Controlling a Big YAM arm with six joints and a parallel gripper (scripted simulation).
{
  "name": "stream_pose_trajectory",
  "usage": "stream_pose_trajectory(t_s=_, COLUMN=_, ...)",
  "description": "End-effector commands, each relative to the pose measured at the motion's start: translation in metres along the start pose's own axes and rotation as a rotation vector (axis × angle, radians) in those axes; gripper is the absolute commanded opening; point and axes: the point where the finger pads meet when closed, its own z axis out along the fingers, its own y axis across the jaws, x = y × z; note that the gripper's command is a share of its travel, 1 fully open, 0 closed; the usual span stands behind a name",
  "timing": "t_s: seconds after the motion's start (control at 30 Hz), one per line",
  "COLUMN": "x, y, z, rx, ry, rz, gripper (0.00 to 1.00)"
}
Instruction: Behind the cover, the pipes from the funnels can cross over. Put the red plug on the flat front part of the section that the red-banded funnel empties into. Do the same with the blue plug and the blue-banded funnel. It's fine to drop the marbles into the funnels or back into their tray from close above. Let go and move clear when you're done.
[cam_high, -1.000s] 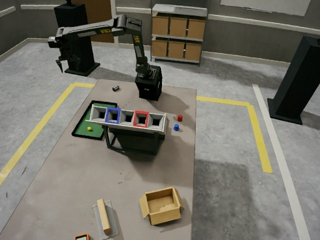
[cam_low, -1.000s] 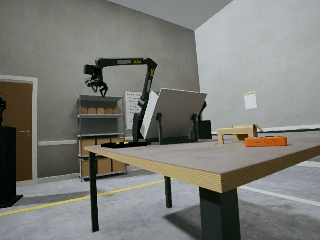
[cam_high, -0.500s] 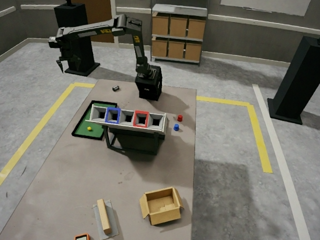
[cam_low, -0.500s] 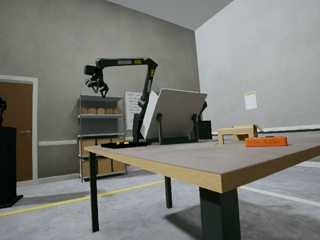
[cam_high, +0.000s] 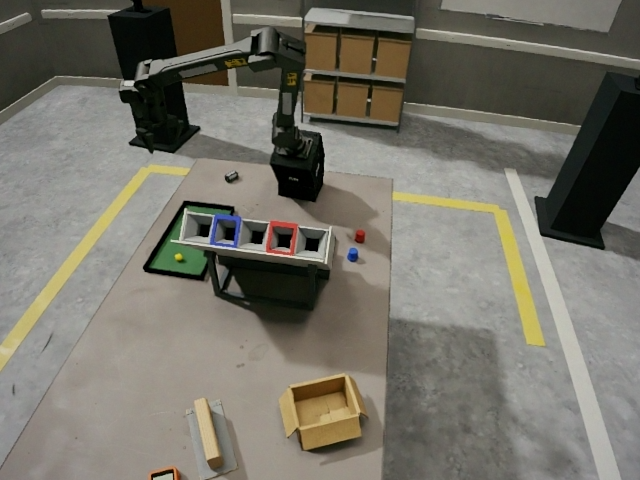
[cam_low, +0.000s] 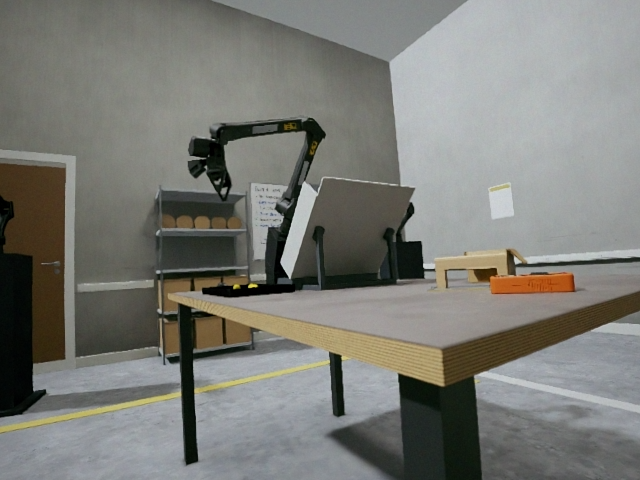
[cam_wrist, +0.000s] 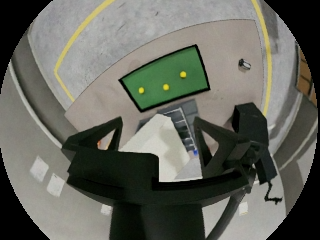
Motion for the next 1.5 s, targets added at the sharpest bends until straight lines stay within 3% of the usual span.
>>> stream_pose_trajectory(t_s=0.0, x=0.03, y=-0.005, z=-0.002, rx=0.0, ry=-0.005, rz=-0.238, gripper=1.0)
stream_pose_trajectory(t_s=0.1, x=0.042, y=-0.011, z=0.001, rx=0.002, ry=-0.002, rz=-0.31, gripper=1.0)
stream_pose_trajectory(t_s=0.27, x=0.083, y=-0.038, z=0.011, rx=0.029, ry=0.004, rz=-0.559, gripper=1.0)
stream_pose_trajectory(t_s=0.37, x=0.084, y=-0.038, z=0.011, rx=0.029, ry=0.009, rz=-0.556, gripper=1.0)
stream_pose_trajectory(t_s=0.43, x=0.115, y=-0.058, z=0.019, rx=0.048, ry=0.013, rz=-0.744, gripper=1.0)
stream_pose_trajectory(t_s=0.6, x=0.148, y=-0.079, z=0.026, rx=0.07, ry=0.03, rz=-0.92, gripper=1.0)
stream_pose_trajectory(t_s=0.87, x=0.238, y=-0.135, z=0.047, rx=0.12, ry=0.04, rz=-1.429, gripper=1.0)
stream_pose_trajectory(t_s=0.93, x=0.238, y=-0.135, z=0.047, rx=0.12, ry=0.04, rz=-1.429, gripper=1.0)
stream_pose_trajectory(t_s=0.97, x=0.246, y=-0.137, z=0.049, rx=0.12, ry=0.032, rz=-1.528, gripper=1.0)
stream_pose_trajectory(t_s=1.07, x=0.267, y=-0.149, z=0.054, rx=0.131, ry=0.036, rz=-1.629, gripper=1.0)
stream_pose_trajectory(t_s=1.47, x=0.31, y=-0.174, z=0.064, rx=0.146, ry=0.046, rz=-1.876, gripper=1.0)
